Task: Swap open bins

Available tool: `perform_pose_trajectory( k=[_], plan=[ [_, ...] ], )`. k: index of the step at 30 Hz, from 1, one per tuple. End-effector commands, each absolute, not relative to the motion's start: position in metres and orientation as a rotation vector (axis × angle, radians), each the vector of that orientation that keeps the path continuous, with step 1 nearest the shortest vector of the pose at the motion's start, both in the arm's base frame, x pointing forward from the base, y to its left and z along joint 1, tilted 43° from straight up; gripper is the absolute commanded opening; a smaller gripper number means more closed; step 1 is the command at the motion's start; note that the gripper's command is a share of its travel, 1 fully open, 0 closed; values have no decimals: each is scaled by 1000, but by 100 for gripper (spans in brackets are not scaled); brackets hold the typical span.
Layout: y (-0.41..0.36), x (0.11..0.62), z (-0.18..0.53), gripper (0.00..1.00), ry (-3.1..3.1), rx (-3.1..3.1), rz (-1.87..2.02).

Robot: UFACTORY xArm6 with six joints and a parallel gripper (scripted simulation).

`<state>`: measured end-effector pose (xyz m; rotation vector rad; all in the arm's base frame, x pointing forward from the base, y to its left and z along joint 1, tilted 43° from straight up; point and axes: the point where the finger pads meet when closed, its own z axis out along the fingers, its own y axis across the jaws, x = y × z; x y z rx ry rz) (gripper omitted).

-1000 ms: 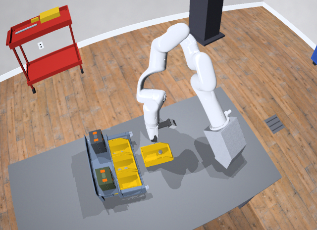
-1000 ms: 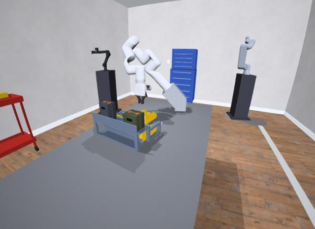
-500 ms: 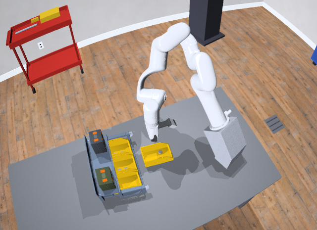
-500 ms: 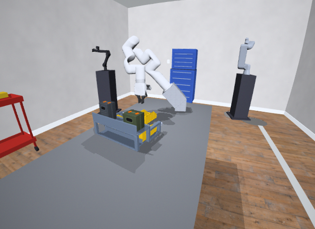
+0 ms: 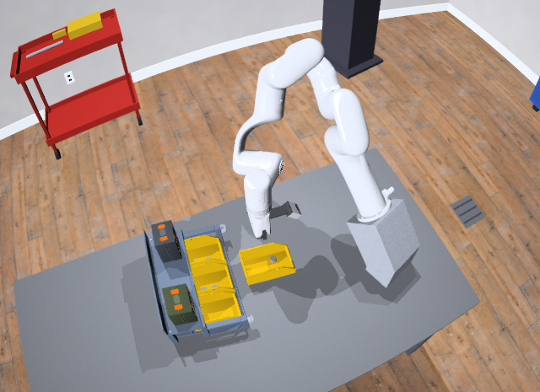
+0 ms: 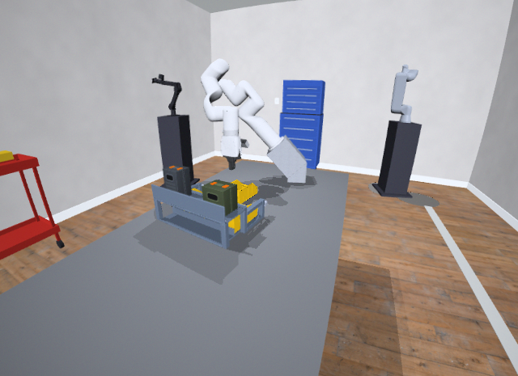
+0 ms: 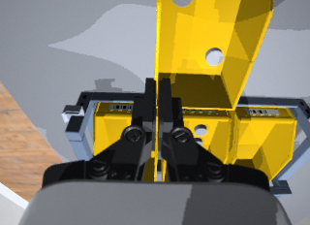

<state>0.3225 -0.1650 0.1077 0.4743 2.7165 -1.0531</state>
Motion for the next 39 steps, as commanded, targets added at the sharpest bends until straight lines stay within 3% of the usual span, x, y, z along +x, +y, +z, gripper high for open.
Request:
perform_pose_trajectory(
  k=[1,12,21,34,39],
  plan=[
    [-165,323,108,0,2714,474,-1052],
    [-164,327,108,0,2699,512,-1044],
    [-157,363,104,0,2544,837,-969],
    [-117,473,56,0,1951,1612,-684],
    [-109,487,45,0,1707,1804,-605]
  ],
)
